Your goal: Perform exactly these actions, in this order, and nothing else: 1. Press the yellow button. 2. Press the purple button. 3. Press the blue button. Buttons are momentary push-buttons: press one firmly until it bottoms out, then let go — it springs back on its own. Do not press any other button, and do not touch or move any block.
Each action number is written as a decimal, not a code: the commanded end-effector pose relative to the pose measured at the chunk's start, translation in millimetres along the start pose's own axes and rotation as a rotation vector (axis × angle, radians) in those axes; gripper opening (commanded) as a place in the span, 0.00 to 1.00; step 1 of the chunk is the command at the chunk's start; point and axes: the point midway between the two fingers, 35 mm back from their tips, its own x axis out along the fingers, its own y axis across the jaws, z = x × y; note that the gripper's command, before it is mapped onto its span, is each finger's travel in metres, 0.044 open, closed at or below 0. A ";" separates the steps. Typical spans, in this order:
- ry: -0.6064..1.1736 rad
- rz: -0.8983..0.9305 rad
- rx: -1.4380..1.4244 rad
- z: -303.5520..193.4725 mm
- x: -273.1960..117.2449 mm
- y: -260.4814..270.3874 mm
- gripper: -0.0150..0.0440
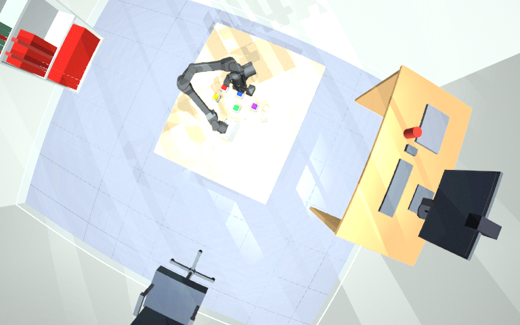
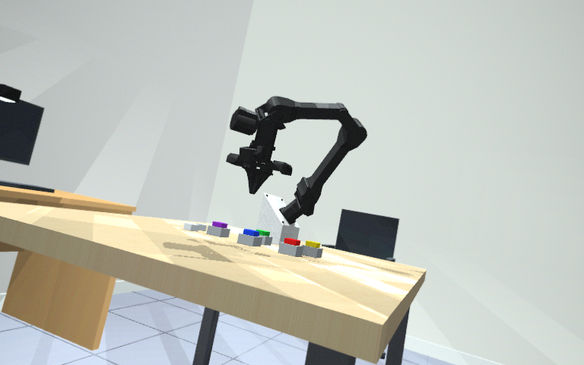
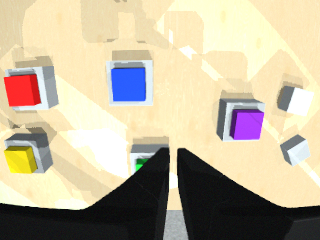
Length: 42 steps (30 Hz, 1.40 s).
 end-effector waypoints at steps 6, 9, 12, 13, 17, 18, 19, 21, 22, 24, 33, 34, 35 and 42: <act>0.002 0.031 -0.009 -19.7 12.8 -96.5 0.29; 0.002 0.031 -0.009 -19.7 12.8 -96.5 0.29; 0.001 0.031 -0.009 -18.3 36.0 -96.7 0.29; 0.001 0.031 -0.009 -18.3 52.3 -96.1 0.29; 0.001 0.033 -0.010 -19.7 74.6 -94.1 0.29; 0.001 0.033 -0.010 -19.7 74.6 -94.1 0.29; 0.001 0.033 -0.010 -19.7 74.6 -94.1 0.29; 0.001 0.033 -0.010 -19.7 75.6 -94.1 0.29; 0.001 0.033 -0.010 -19.6 77.0 -94.1 0.29; 0.001 0.033 -0.010 -19.5 80.3 -94.0 0.29; 0.001 0.034 -0.010 -19.3 94.9 -93.5 0.29; 0.001 0.034 -0.010 -19.4 96.5 -93.4 0.29; 0.001 0.034 -0.010 -19.4 98.1 -93.3 0.29; 0.000 0.035 -0.010 -19.8 106.8 -92.7 0.29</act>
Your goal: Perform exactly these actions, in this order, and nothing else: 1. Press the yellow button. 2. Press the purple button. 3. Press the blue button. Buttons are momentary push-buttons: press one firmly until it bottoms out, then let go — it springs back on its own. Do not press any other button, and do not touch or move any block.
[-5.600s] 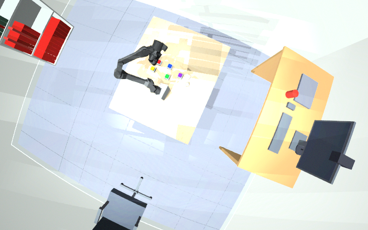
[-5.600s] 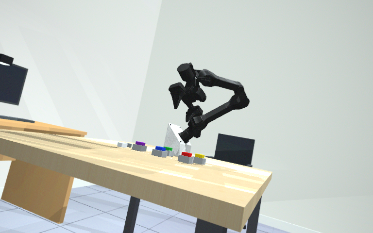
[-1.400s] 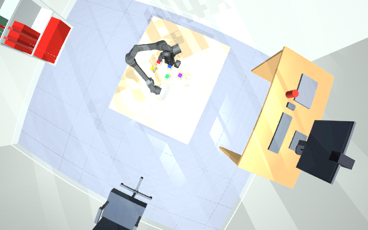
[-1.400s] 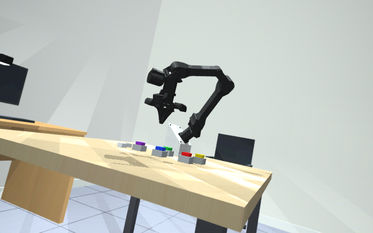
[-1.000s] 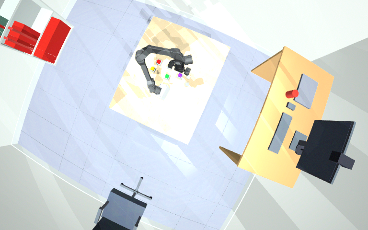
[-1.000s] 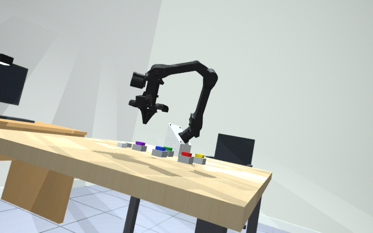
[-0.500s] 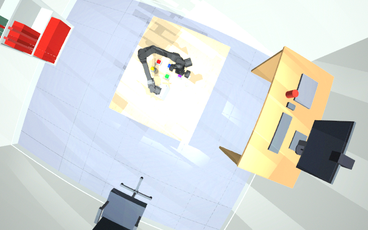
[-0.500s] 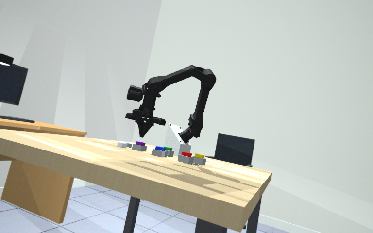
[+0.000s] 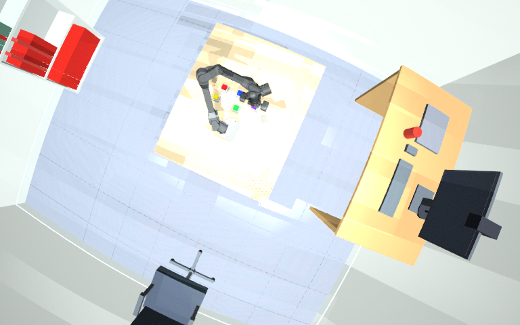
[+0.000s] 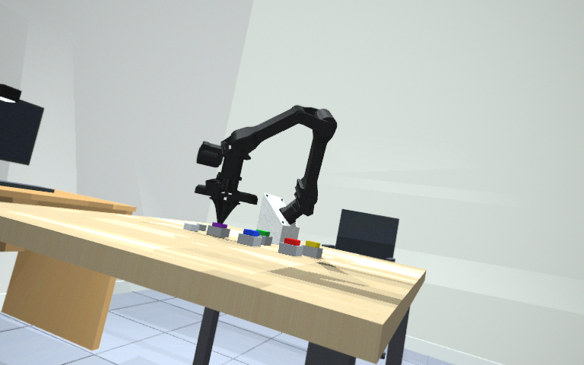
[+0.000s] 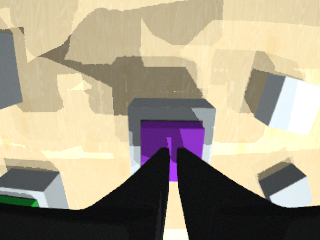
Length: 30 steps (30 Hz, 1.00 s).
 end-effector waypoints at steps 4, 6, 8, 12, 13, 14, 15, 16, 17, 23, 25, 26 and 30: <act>-0.001 0.005 0.006 -0.9 4.0 0.4 0.29; -0.001 0.005 0.006 -0.9 4.0 0.4 0.29; -0.001 0.005 0.006 -0.9 4.0 0.4 0.29; -0.001 0.005 0.006 -0.9 4.0 0.4 0.29; -0.001 0.005 0.006 -0.9 4.0 0.4 0.29; -0.001 0.005 0.006 -0.9 4.0 0.4 0.29; -0.001 0.005 0.006 -0.9 4.0 0.4 0.29; -0.001 0.005 0.006 -0.9 4.0 0.4 0.29; -0.001 0.005 0.006 -0.9 4.0 0.4 0.29; 0.000 0.003 0.005 -0.5 -18.0 -0.3 0.29; 0.000 0.003 0.006 -0.9 -28.3 -0.1 0.29; 0.000 0.003 0.006 -0.9 -28.3 -0.1 0.29; 0.000 0.002 0.006 -0.1 -38.1 -0.8 0.29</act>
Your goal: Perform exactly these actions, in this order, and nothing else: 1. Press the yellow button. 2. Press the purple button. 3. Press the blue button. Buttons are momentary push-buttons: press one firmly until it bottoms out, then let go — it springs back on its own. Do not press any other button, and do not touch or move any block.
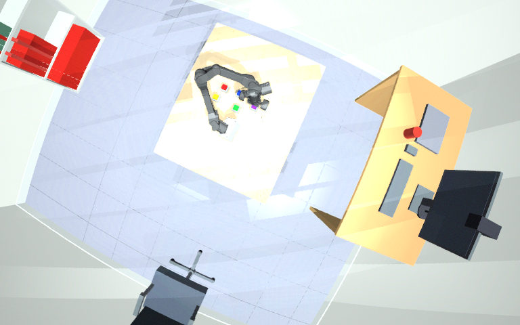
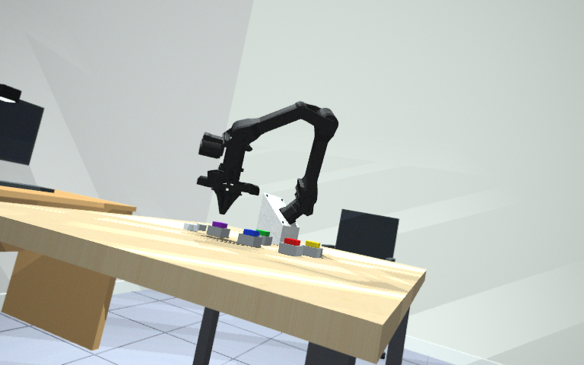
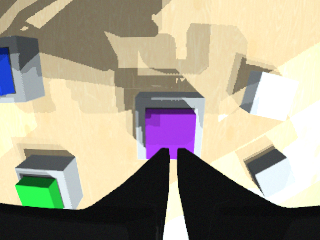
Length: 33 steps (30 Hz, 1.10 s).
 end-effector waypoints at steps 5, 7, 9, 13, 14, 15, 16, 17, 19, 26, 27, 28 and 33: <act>0.004 -0.004 -0.003 -0.2 -63.1 0.2 0.29; 0.004 -0.004 -0.003 -0.2 -63.1 0.2 0.29; 0.004 -0.005 -0.003 1.5 -63.3 2.8 0.29; 0.002 -0.012 -0.001 29.8 -65.2 62.6 0.29; 0.002 -0.010 -0.001 35.9 -64.8 82.4 0.29; 0.002 -0.008 -0.001 39.4 -64.2 97.2 0.29; 0.002 -0.003 -0.002 42.6 -63.4 114.3 0.29; 0.003 0.000 -0.003 44.1 -62.7 125.9 0.29; 0.003 0.002 -0.004 44.7 -62.4 131.9 0.29; 0.003 0.001 -0.003 46.3 -39.2 131.2 0.29; 0.002 0.001 -0.004 46.3 -23.2 131.4 0.29; 0.002 0.003 -0.004 45.6 -10.7 131.9 0.29; 0.002 0.004 -0.004 44.6 -0.8 132.6 0.29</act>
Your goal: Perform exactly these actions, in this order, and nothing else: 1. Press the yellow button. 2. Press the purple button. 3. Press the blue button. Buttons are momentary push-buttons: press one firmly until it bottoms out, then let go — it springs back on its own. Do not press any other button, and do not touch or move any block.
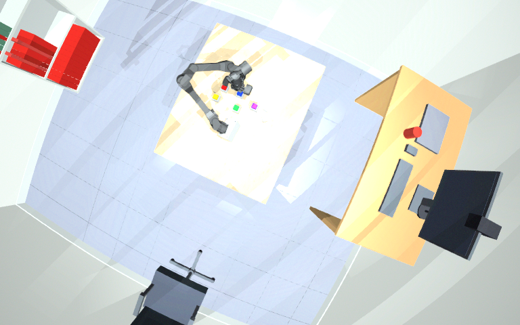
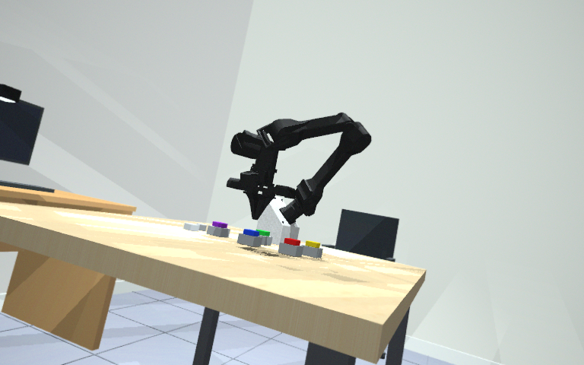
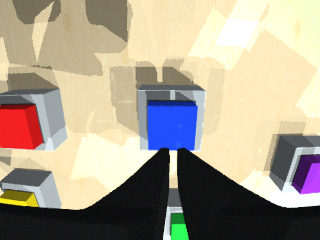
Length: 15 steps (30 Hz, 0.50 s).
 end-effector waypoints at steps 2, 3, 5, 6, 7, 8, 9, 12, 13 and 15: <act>-0.016 0.001 0.005 1.7 5.5 -1.3 0.29; -0.016 0.001 0.005 1.8 6.8 -1.4 0.29; -0.016 0.001 0.005 2.0 10.1 -1.4 0.29; -0.016 0.001 0.005 2.1 11.7 -1.4 0.29; -0.016 0.001 0.005 2.2 13.3 -1.5 0.29; -0.016 0.001 0.005 2.2 14.9 -1.5 0.29; -0.016 0.001 0.005 2.3 16.5 -1.5 0.29; -0.016 0.001 0.005 2.4 21.3 -1.5 0.29; -0.016 0.001 0.005 2.4 22.9 -1.5 0.29; -0.016 0.001 0.005 2.5 26.1 -1.4 0.29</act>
